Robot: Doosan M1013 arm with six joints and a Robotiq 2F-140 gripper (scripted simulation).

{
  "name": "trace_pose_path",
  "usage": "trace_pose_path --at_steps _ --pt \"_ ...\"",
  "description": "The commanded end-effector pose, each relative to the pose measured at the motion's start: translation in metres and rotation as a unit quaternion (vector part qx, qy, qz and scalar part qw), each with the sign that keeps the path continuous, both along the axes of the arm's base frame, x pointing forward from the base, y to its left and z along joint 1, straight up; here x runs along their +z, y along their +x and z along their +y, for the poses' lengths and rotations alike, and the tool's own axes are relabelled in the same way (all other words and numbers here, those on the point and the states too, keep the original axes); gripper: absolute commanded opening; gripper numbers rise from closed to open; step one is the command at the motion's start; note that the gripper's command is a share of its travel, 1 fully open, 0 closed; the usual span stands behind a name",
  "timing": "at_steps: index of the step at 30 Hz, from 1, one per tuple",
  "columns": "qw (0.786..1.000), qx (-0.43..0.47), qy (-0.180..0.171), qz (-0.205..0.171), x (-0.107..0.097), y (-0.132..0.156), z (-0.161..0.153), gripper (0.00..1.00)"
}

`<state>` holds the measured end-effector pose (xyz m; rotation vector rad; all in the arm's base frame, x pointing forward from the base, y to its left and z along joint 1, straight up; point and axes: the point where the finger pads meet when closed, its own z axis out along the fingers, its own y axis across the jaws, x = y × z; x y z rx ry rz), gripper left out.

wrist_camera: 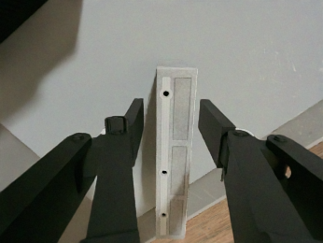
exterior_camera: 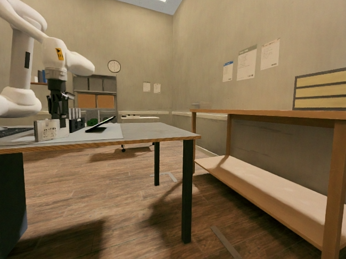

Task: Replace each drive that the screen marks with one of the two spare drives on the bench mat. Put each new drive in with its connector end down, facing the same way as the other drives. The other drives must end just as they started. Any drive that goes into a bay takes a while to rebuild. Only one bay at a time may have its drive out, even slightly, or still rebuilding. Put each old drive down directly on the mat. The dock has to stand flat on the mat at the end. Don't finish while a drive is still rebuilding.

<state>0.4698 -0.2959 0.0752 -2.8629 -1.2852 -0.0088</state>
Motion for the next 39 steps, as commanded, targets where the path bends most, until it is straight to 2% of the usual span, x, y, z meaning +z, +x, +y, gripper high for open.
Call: trace_pose_path --at_steps 1,10,32,33,39 --pt "1.0 0.0 0.0 -0.001 -0.0035 0.0004 -0.0002 0.4" --pt "1.0 0.0 0.0 -0.001 -0.0118 0.0005 -0.0001 0.4" --pt "1.0 0.0 0.0 -0.001 -0.0134 0.0005 -0.0001 0.4" --pt "1.0 0.0 0.0 -0.001 -0.0134 0.0005 -0.0001 0.26" --pt "1.0 0.0 0.0 -0.001 -0.013 0.0005 -0.0001 0.26"
